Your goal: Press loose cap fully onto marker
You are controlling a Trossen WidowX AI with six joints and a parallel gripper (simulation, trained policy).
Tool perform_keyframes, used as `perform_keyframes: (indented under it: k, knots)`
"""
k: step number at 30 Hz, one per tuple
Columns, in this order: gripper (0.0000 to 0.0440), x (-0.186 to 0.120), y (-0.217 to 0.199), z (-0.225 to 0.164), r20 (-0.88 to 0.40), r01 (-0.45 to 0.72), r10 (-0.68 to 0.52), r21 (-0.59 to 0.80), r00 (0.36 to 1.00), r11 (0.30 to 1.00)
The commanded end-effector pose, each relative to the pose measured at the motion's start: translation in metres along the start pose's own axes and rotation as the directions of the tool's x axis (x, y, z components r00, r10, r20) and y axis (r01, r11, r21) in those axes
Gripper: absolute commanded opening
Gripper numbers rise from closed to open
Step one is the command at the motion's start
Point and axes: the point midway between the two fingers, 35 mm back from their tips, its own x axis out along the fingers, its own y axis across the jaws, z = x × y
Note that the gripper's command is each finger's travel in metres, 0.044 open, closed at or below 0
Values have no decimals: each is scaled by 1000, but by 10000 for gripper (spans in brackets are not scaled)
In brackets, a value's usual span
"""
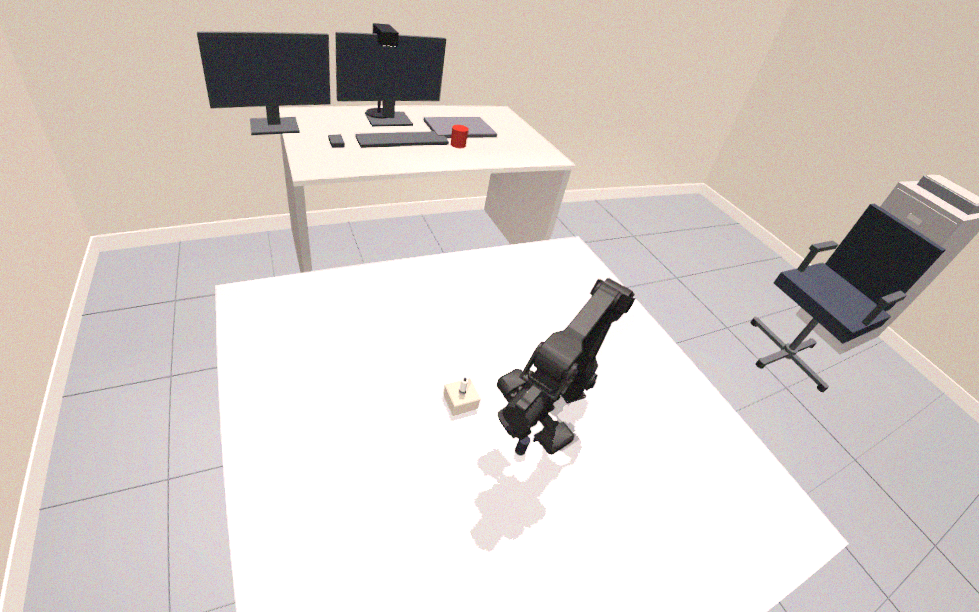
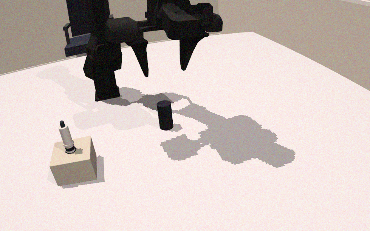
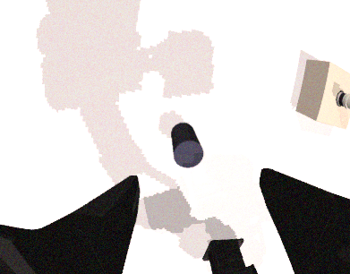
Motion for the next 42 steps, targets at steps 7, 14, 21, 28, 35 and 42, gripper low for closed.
perform_keyframes:
  k: [7, 14, 21, 28, 35, 42]
  knots:
    - [314, 20, 1, -5, -87, -19, 20, 17, 996, 1000]
    - [307, 33, 2, -8, -132, -28, 30, 15, 991, 999]
    - [296, 47, 2, -11, -162, -36, 36, 6, 986, 999]
    - [283, 63, 3, -13, -183, -43, 40, -12, 982, 999]
    - [266, 81, 5, -14, -195, -47, 39, -38, 980, 998]
    - [251, 93, 4, -15, -187, -40, 26, -70, 982, 997]
